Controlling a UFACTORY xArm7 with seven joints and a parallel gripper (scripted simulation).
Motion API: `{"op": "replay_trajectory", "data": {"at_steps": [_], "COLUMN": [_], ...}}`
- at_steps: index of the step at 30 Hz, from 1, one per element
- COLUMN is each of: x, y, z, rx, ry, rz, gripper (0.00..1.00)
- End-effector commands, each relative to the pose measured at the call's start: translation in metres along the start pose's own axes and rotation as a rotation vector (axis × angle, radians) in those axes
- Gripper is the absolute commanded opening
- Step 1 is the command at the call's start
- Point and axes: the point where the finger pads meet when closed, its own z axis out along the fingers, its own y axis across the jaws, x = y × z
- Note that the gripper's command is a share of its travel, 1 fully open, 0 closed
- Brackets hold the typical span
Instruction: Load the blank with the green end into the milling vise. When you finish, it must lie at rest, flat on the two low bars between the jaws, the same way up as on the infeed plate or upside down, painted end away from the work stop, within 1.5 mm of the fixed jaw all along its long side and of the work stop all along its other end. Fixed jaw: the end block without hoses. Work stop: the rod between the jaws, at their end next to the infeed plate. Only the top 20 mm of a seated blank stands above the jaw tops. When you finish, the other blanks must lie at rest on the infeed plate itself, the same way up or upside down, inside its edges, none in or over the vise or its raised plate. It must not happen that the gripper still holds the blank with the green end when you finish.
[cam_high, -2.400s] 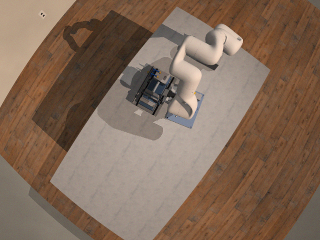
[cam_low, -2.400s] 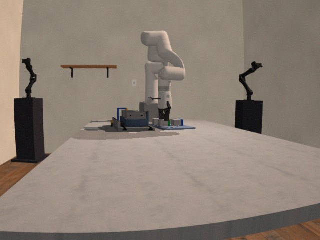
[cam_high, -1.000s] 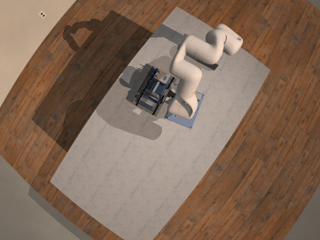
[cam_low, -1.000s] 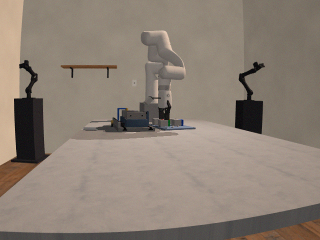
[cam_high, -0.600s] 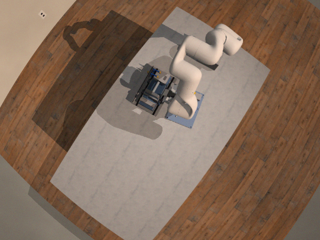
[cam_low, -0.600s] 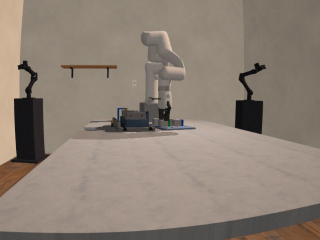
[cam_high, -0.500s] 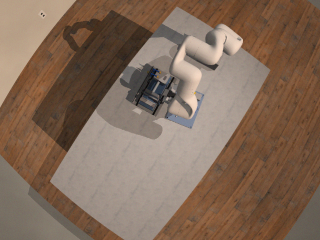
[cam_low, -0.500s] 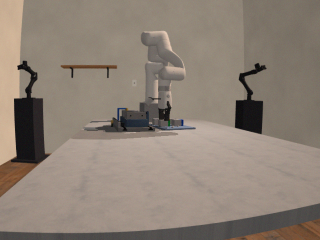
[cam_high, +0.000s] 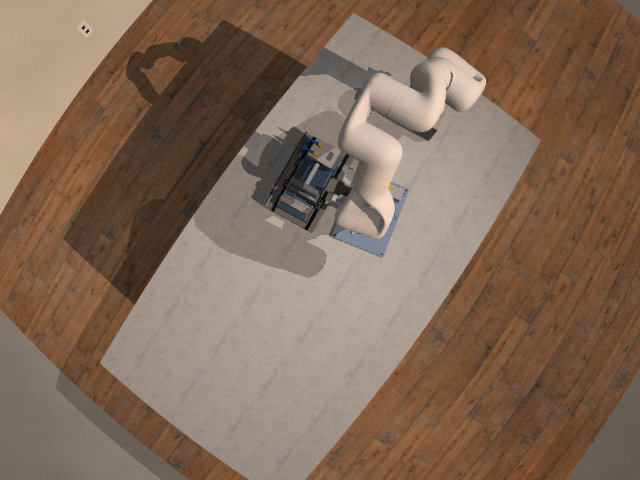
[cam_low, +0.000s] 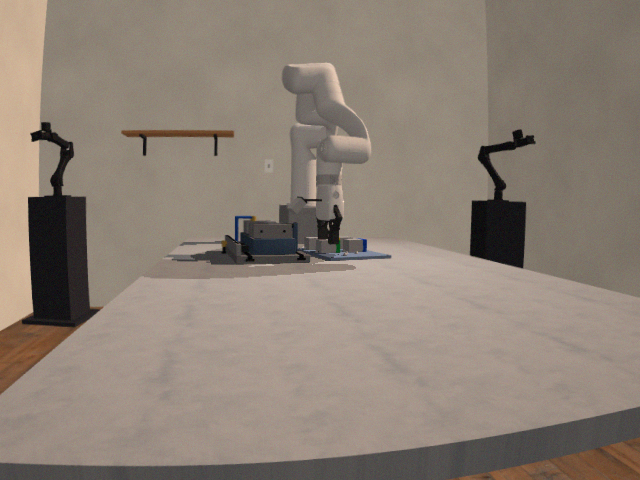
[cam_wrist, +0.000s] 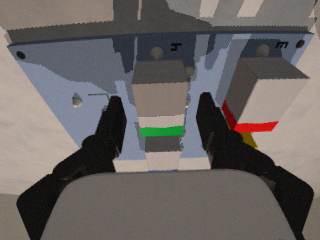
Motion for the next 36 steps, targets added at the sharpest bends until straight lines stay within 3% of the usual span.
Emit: {"op": "replay_trajectory", "data": {"at_steps": [1, 36], "x": [0.0003, 0.0003], "y": [-0.0014, -0.0014], "z": [-0.0007, 0.0017], "rx": [0.003, 0.003], "ry": [0.001, 0.001], "rz": [0.000, 0.000], "gripper": [0.75, 0.75]}}
